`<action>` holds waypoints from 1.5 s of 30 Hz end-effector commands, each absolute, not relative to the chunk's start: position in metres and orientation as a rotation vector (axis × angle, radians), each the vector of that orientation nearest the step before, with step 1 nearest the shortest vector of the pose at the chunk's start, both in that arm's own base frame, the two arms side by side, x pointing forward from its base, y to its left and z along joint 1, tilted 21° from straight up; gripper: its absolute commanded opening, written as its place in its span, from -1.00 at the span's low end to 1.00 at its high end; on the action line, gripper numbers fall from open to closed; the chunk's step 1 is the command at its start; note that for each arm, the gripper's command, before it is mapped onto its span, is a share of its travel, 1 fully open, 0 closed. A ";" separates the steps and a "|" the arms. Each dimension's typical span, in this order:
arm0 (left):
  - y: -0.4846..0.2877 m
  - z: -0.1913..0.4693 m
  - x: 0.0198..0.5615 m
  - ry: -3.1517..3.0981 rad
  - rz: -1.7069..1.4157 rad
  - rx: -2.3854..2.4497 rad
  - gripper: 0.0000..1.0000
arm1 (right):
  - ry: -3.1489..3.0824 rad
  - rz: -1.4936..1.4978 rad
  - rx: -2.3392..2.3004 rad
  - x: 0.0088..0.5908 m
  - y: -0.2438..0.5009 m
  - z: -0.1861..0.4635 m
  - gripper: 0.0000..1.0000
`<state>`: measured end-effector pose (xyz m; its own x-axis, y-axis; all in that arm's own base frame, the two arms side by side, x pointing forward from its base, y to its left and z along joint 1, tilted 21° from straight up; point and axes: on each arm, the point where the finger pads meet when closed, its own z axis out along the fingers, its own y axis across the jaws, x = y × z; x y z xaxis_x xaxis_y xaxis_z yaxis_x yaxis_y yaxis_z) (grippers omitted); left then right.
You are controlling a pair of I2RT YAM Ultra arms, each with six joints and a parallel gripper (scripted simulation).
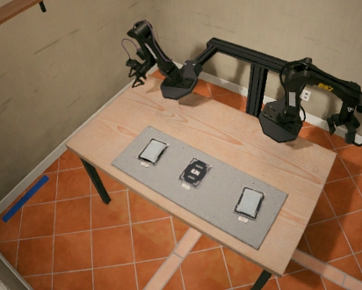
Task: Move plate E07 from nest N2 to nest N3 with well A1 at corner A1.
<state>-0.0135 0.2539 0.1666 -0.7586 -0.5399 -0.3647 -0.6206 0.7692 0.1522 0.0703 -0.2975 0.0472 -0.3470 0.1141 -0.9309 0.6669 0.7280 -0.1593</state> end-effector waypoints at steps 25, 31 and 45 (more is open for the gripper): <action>0.305 0.160 0.012 2.617 0.543 -0.624 1.00 | 1.861 -0.604 0.741 0.076 -0.311 0.039 1.00; 0.345 0.121 0.084 2.548 0.572 -0.208 1.00 | 1.876 -0.464 0.877 0.113 -0.314 0.018 1.00; 0.333 0.052 0.212 2.338 0.539 0.381 1.00 | 1.904 -0.288 1.052 0.182 -0.300 -0.014 1.00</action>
<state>0.1793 0.3282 0.0648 -0.7953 0.2697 -0.5429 0.0507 0.9220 0.3838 0.1758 -0.2870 -0.0086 -0.2782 0.4956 -0.8228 0.6993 0.6917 0.1802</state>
